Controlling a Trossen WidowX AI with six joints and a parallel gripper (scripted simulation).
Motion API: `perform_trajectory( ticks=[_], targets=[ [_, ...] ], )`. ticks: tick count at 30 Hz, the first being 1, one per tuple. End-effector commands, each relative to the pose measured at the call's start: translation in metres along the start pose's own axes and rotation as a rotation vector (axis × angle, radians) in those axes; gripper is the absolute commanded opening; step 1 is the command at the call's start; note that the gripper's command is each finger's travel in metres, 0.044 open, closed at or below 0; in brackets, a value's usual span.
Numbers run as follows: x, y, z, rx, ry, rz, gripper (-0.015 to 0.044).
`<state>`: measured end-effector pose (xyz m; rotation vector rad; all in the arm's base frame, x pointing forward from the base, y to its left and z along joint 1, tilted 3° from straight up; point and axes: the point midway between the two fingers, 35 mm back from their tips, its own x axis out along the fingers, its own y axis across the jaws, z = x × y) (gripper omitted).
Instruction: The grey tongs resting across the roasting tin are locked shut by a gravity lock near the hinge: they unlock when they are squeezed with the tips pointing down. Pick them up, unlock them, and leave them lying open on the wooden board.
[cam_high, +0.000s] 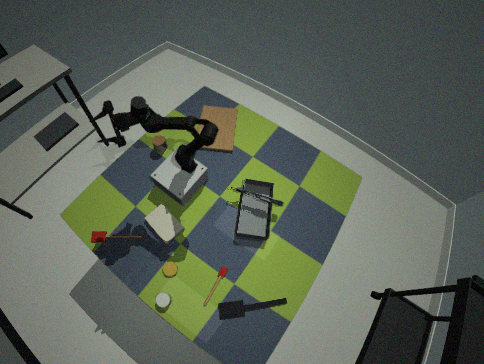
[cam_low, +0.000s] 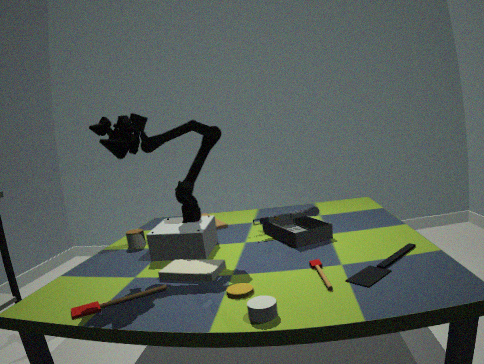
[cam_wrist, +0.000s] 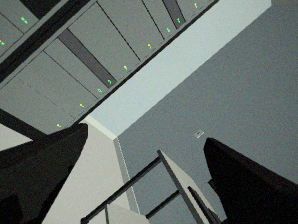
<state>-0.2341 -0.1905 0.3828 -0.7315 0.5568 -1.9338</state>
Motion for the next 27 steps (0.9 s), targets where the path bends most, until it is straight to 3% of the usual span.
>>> perform_trajectory(
  ticks=[1, 7, 17, 27],
  targets=[
    [0.001, 0.001, 0.001, 0.003, -0.003, 0.002, 0.0426],
    [0.029, 0.028, 0.006, 0.13, -0.024, 0.087, 0.044],
    [0.092, 0.137, 0.037, 0.388, -0.017, 0.405, 0.044],
    [0.092, 0.228, 0.086, 0.481, -0.03, 0.667, 0.044]
  ],
)
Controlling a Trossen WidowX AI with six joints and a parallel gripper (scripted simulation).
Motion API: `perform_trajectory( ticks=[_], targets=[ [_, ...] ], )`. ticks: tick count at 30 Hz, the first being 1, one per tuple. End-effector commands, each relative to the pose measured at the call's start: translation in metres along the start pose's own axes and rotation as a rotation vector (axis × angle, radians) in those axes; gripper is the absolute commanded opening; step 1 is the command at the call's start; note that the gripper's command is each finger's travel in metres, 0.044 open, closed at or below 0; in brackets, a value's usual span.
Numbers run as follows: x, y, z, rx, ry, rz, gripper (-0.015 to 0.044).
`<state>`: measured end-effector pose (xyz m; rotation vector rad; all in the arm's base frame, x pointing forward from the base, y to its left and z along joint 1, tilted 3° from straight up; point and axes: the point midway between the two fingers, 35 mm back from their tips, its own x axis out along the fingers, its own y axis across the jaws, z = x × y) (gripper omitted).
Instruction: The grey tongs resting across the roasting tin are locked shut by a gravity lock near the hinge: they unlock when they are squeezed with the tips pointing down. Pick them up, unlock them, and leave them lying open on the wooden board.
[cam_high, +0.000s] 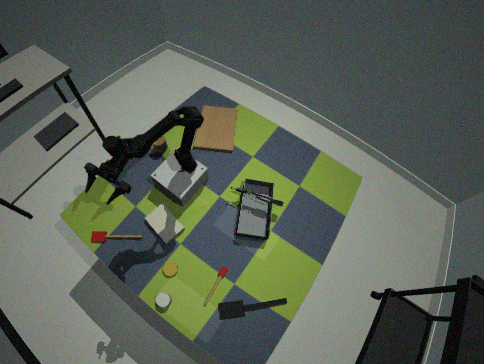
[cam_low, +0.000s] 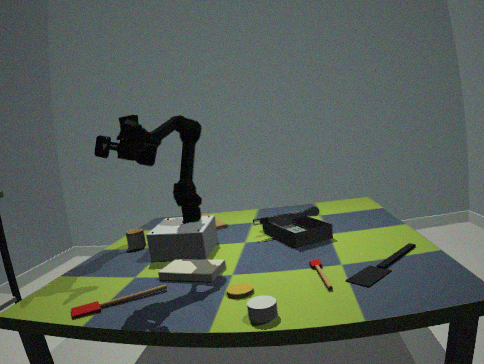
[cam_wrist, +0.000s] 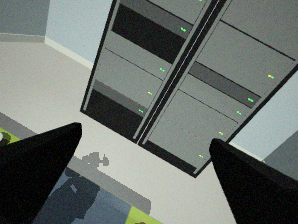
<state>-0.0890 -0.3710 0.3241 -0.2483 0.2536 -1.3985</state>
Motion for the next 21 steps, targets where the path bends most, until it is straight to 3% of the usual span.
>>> perform_trajectory(
  ticks=[1, 9, 21],
  targets=[
    [0.016, 0.03, 0.004, 0.034, 0.013, 0.08, 0.044],
    [0.062, 0.146, 0.008, 0.123, 0.105, 0.376, 0.044],
    [0.049, 0.323, 0.01, 0.071, 0.271, 0.758, 0.044]
  ],
)
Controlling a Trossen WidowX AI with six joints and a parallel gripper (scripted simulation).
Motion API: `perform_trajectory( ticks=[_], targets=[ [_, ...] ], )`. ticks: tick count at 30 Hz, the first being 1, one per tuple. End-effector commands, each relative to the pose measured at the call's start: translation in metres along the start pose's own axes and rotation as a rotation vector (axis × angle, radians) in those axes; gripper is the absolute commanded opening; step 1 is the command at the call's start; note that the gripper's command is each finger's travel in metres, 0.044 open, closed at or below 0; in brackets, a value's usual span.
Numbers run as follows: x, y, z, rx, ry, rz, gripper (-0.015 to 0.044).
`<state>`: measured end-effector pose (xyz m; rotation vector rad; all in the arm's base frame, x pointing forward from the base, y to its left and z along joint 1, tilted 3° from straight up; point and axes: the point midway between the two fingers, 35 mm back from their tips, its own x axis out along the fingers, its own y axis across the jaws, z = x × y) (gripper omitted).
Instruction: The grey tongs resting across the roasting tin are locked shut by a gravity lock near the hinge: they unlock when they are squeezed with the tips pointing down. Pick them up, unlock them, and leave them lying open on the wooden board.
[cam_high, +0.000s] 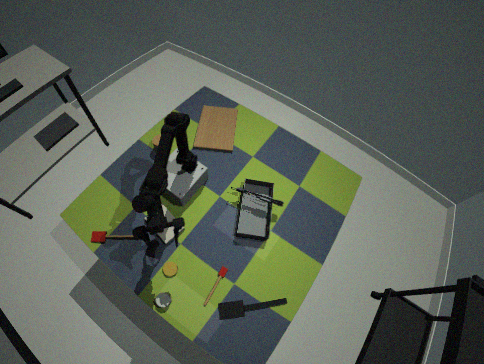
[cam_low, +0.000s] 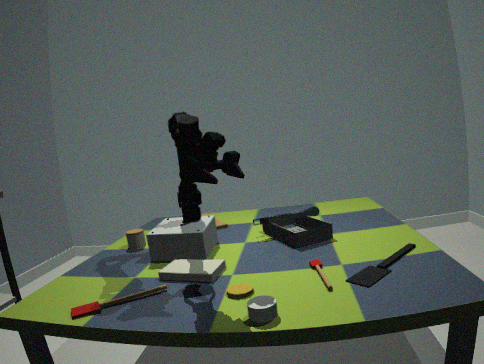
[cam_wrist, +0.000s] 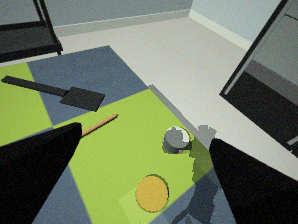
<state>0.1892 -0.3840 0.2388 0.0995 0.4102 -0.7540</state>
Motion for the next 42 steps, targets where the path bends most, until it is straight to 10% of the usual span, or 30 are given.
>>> perform_trajectory(
  ticks=[1, 15, 29, 42],
  targets=[
    [0.022, 0.044, -0.002, -0.034, 0.068, 0.085, 0.044],
    [0.063, 0.264, -0.055, -0.167, 0.46, 0.414, 0.044],
    [-0.014, 0.458, -0.169, -0.594, 0.88, 0.557, 0.044],
    [-0.06, 0.5, -0.213, -0.797, 0.977, 0.549, 0.044]
  ],
)
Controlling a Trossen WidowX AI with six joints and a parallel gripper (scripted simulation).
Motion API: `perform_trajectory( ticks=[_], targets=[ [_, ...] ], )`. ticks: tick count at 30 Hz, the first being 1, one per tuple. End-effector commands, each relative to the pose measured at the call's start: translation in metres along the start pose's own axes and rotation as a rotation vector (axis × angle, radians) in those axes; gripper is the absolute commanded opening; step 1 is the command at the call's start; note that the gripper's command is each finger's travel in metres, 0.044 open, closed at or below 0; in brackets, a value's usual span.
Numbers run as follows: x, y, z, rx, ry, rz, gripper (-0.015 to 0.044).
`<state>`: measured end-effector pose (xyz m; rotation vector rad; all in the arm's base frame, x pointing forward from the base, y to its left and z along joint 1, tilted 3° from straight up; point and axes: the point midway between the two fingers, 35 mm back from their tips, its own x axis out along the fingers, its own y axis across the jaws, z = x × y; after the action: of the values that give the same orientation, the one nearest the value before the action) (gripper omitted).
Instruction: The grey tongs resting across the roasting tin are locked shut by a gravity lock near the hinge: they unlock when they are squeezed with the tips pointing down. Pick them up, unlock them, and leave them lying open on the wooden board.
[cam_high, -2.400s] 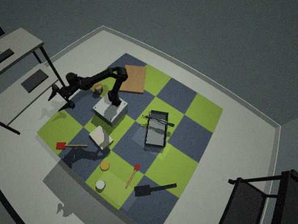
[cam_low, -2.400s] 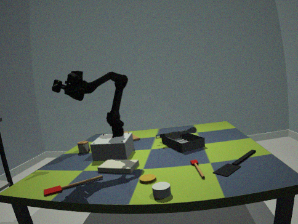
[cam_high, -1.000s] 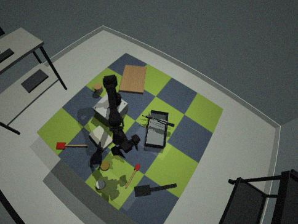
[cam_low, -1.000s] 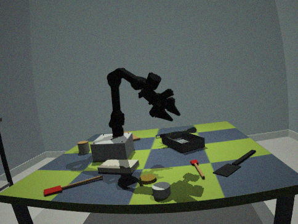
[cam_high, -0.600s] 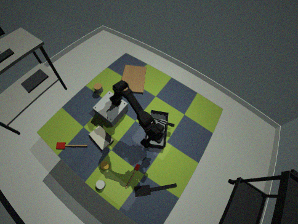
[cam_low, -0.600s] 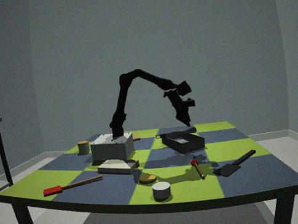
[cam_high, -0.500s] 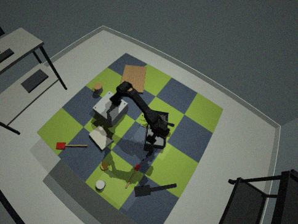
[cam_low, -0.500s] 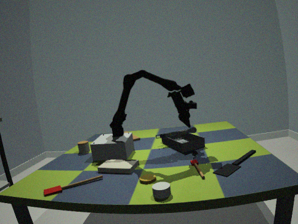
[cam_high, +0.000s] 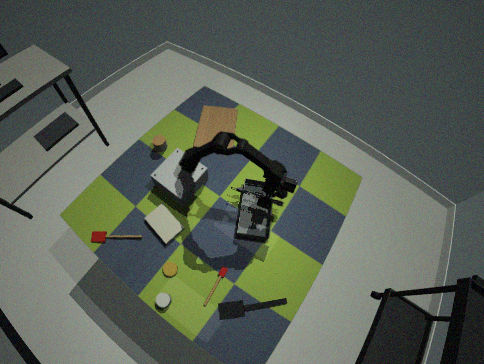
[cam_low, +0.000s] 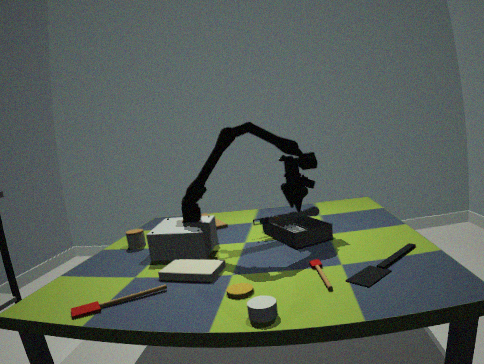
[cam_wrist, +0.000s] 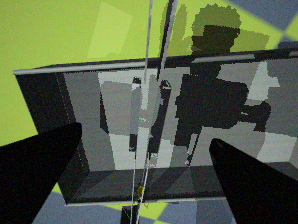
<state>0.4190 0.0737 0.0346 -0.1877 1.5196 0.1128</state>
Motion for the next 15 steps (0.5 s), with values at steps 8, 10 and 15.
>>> perform_trajectory(
  ticks=[8, 10, 15],
  targets=[
    [-0.0029, -0.0026, -0.0082, 0.017, -0.005, -0.008, 0.044],
    [-0.0029, -0.0026, -0.0082, 0.017, -0.005, -0.008, 0.044],
    [-0.0002, -0.0026, -0.0079, 0.017, -0.005, -0.008, 0.044]
  ],
)
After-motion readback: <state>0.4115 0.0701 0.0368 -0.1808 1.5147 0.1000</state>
